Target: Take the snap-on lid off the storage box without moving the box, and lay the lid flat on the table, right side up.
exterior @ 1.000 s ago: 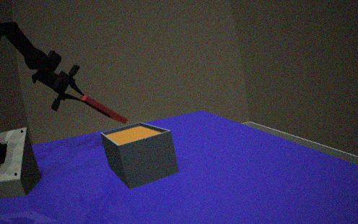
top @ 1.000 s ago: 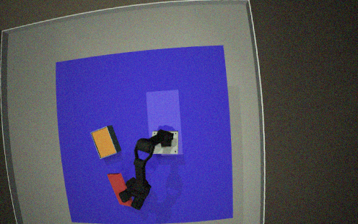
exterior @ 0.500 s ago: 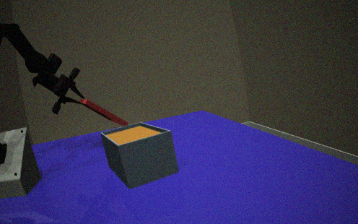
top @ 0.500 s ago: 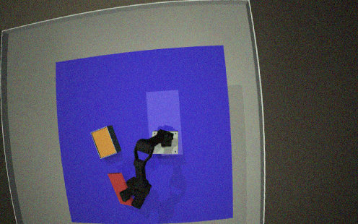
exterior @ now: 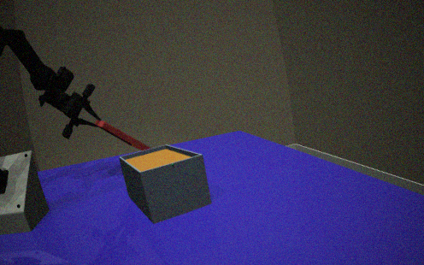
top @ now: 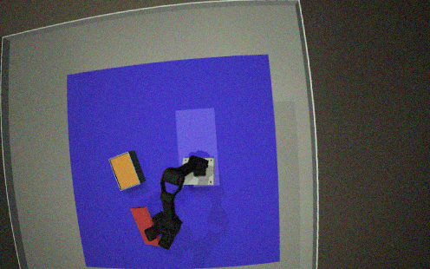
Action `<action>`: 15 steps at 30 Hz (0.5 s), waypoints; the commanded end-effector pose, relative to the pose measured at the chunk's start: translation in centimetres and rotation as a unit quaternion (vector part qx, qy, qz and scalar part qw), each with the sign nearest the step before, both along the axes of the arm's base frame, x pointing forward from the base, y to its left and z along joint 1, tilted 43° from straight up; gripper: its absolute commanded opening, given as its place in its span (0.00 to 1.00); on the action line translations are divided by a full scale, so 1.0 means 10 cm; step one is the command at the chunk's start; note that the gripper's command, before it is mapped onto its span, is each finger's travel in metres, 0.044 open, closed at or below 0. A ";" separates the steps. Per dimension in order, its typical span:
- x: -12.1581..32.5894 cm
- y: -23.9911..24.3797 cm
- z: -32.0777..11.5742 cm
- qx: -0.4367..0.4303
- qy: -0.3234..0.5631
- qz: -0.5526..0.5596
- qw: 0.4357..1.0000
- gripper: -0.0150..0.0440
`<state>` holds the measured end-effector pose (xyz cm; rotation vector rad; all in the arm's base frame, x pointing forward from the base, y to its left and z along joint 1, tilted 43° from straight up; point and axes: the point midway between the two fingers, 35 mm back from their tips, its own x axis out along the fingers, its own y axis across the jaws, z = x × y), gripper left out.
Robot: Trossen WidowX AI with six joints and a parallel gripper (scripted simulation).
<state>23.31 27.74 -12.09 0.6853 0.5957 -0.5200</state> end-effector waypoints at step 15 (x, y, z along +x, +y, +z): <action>0.01 -0.09 -0.10 -0.001 -0.003 0.003 1.000 0.25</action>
